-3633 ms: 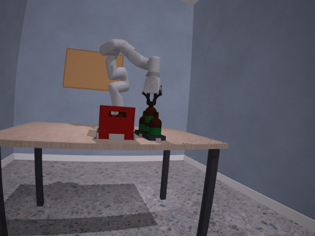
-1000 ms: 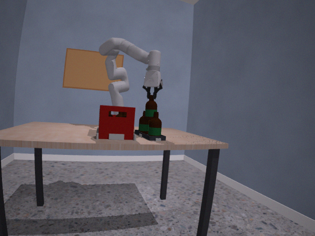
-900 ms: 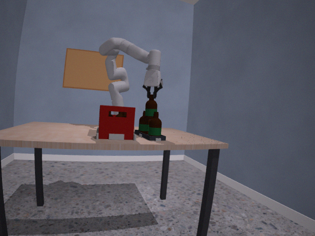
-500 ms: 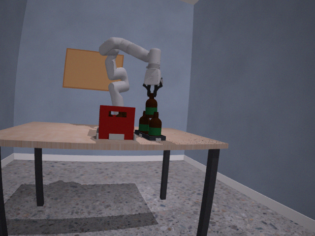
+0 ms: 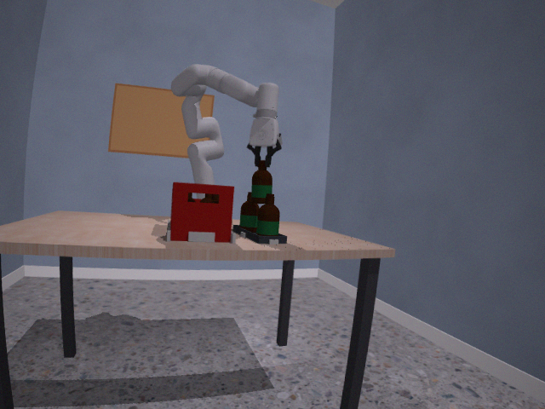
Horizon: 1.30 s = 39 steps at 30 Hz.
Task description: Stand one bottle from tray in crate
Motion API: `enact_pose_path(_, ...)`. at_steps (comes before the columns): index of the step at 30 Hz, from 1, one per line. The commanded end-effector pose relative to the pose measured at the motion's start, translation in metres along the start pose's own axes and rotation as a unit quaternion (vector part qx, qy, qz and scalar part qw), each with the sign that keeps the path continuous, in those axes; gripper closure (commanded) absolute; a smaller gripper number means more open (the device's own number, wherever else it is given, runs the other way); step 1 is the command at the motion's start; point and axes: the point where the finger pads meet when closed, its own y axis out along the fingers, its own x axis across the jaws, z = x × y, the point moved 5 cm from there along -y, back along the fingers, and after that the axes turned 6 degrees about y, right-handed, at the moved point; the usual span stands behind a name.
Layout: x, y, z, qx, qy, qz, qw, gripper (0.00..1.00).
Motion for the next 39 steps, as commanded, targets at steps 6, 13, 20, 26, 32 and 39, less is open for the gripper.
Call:
enact_pose_path(6, 0.001, -0.002, 0.000, -0.001, 0.000, -0.002, 1.000, 1.00)
enact_pose_path(13, 0.001, -0.002, 0.000, -0.001, 0.000, -0.002, 1.000, 1.00)
enact_pose_path(20, 0.001, -0.003, 0.000, -0.001, 0.000, -0.002, 1.000, 1.00)
enact_pose_path(26, 0.001, -0.005, 0.000, -0.001, 0.000, -0.002, 1.000, 1.00)
enact_pose_path(32, 0.001, -0.010, 0.000, -0.001, 0.000, -0.002, 1.000, 1.00)
enact_pose_path(39, 0.001, -0.018, 0.000, -0.001, 0.000, -0.002, 1.000, 1.00)
